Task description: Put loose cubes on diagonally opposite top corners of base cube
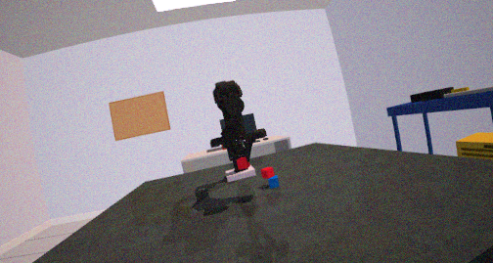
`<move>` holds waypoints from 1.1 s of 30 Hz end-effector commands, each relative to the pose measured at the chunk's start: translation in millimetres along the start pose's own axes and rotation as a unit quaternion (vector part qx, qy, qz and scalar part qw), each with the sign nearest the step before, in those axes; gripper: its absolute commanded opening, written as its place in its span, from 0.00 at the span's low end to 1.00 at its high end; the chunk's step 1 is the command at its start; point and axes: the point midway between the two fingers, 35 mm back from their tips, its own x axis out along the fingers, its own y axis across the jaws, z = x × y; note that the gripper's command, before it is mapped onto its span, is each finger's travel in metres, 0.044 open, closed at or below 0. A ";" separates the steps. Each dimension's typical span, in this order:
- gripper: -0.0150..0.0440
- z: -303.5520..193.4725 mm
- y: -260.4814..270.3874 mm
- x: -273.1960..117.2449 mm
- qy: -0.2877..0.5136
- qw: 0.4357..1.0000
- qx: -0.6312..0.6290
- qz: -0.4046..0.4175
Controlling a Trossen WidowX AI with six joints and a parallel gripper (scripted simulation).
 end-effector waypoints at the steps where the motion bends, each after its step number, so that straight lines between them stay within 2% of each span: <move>1: 0.43 -5.6 8.9 1.4 0.000 0.999 -0.044 -0.001; 17: 0.43 -35.2 50.5 4.3 0.001 0.970 -0.242 0.000; 33: 0.43 -70.1 86.1 7.1 0.001 0.903 -0.429 0.001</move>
